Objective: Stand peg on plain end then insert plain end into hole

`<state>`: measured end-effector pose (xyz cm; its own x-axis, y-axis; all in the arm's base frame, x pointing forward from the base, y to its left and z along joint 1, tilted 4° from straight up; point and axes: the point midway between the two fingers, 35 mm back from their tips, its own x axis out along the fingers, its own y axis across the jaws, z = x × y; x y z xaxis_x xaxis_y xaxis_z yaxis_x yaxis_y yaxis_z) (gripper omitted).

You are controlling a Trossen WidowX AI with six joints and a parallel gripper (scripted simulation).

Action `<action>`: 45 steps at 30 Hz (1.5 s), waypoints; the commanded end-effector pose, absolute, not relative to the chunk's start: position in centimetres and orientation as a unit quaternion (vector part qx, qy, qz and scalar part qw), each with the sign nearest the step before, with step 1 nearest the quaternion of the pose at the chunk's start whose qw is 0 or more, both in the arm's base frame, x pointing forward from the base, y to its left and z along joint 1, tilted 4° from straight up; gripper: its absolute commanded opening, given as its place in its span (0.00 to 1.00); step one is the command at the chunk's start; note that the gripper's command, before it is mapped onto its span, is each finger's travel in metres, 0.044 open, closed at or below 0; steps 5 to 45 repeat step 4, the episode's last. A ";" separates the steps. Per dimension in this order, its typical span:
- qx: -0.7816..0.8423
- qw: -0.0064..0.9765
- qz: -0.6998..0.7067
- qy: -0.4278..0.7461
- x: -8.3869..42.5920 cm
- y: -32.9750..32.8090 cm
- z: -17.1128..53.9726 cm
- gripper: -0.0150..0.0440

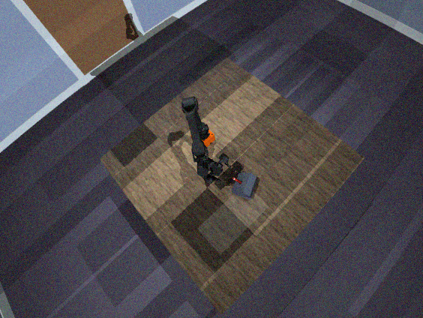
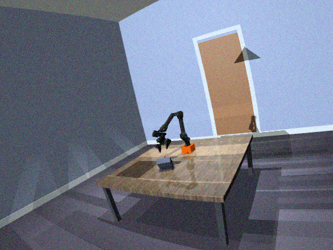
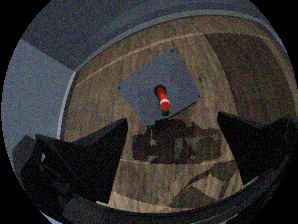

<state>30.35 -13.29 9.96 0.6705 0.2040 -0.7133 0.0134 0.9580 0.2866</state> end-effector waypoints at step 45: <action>0.132 0.906 0.054 0.399 29.6 -13.5 10.9 1.00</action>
